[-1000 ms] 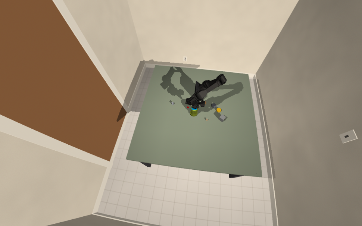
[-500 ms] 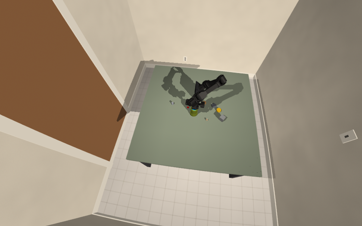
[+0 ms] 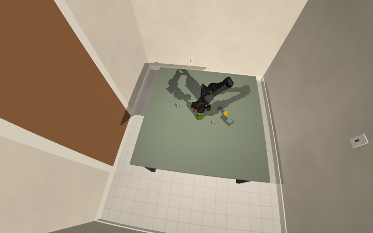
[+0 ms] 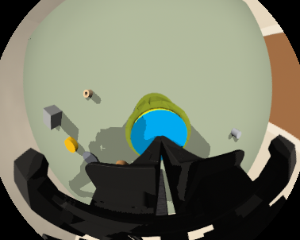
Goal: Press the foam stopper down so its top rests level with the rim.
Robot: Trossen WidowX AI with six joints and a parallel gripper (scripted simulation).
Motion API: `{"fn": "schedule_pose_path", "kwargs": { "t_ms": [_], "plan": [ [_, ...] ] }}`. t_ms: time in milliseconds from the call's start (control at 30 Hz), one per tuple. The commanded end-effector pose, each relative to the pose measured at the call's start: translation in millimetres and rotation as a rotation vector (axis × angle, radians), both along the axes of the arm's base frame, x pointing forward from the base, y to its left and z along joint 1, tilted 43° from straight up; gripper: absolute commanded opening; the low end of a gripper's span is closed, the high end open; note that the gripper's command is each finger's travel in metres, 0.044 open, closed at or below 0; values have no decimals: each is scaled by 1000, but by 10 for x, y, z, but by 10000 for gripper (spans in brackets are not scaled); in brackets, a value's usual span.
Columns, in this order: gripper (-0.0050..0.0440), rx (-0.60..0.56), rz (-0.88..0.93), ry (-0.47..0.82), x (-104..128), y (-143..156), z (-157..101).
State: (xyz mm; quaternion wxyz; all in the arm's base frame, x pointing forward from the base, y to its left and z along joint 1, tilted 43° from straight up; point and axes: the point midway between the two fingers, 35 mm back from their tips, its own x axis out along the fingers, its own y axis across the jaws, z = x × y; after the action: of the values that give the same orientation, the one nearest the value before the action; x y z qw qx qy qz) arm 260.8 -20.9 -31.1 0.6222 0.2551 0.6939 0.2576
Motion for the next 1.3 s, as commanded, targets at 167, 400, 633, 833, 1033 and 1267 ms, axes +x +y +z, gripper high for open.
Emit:
{"fn": "schedule_pose_path", "kwargs": {
  "t_ms": [167,400,633,833,1033,1267],
  "plan": [
    [0,5,-5,2,-4,14,-5],
    [0,5,-5,2,-10,20,-9],
    [0,5,-5,2,-13,25,-12],
    [0,5,-5,1,-17,29,-15],
    [0,5,-5,1,-20,34,-19],
    [0,5,-5,1,-22,38,-22]
  ]
}}
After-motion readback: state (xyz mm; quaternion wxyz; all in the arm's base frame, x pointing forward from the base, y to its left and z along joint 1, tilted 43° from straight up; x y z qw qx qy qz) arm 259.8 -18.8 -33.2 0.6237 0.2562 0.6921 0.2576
